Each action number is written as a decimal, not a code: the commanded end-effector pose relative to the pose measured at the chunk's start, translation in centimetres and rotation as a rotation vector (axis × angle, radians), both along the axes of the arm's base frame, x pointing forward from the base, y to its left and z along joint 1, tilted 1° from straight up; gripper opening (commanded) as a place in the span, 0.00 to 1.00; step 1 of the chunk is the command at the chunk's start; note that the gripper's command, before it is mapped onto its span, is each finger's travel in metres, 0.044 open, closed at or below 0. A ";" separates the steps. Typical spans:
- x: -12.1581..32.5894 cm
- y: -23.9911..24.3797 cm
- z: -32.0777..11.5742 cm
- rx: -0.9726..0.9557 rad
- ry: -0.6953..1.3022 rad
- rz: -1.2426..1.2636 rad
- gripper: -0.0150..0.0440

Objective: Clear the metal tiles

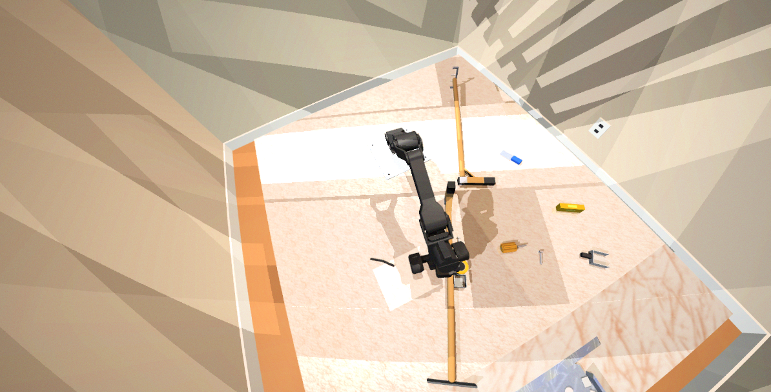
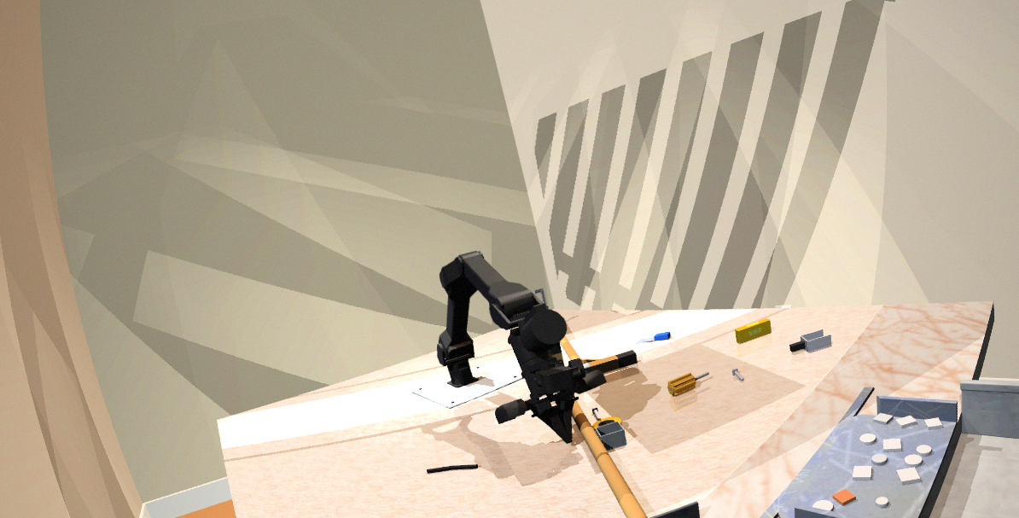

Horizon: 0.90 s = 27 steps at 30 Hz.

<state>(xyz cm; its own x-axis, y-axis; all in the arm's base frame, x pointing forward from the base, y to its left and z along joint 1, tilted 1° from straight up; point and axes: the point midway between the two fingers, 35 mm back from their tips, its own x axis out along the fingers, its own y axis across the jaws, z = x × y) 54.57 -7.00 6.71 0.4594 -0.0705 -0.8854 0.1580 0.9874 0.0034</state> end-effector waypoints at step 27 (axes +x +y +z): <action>1.5 2.5 -0.1 0.002 0.003 -0.007 0.25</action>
